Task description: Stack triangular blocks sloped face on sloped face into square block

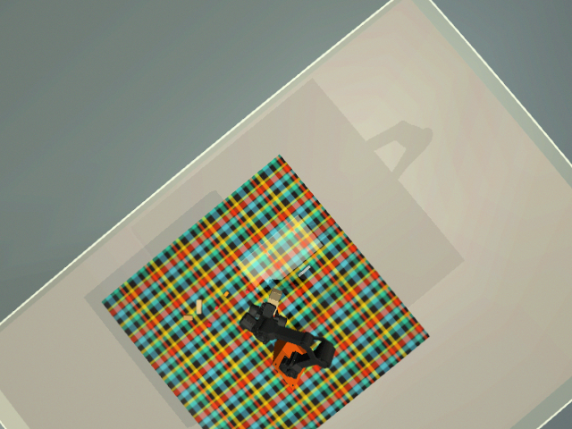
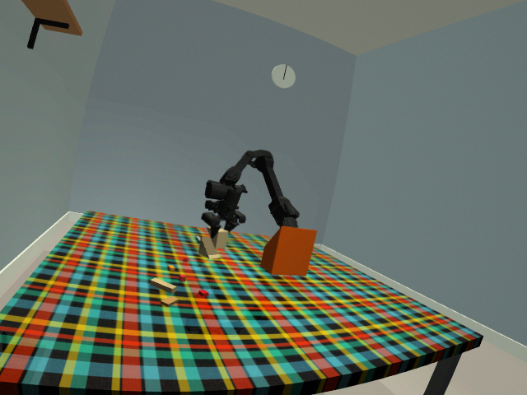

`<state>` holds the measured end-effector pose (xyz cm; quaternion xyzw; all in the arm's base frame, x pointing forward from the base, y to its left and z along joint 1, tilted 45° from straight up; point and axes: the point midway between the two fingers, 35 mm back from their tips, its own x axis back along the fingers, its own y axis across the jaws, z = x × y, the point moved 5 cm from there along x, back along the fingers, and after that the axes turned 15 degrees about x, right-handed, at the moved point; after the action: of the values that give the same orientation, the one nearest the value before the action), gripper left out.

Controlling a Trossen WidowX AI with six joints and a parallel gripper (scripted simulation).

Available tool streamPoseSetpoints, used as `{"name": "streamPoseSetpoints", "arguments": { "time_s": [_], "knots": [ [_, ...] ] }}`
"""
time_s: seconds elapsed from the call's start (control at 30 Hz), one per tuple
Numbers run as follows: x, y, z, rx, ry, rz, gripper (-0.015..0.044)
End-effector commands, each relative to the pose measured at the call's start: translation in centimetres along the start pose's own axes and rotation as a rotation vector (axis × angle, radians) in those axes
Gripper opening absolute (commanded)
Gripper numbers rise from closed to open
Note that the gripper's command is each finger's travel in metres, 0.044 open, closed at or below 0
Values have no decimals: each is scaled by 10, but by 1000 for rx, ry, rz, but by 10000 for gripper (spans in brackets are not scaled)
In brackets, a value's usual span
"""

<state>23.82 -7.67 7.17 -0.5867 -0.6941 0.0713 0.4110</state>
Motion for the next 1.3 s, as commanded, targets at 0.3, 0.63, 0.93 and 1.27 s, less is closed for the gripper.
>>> {"name": "streamPoseSetpoints", "arguments": {
  "time_s": [0.3,0.63,0.93,1.27],
  "knots": [
    [-29,-3,-5,-1,-6,16,0],
    [-29,-2,-5,-6,-6,25,0],
    [-29,-1,-7,-11,-10,28,0],
    [-29,-1,-7,-11,-9,28,0]
  ]
}}
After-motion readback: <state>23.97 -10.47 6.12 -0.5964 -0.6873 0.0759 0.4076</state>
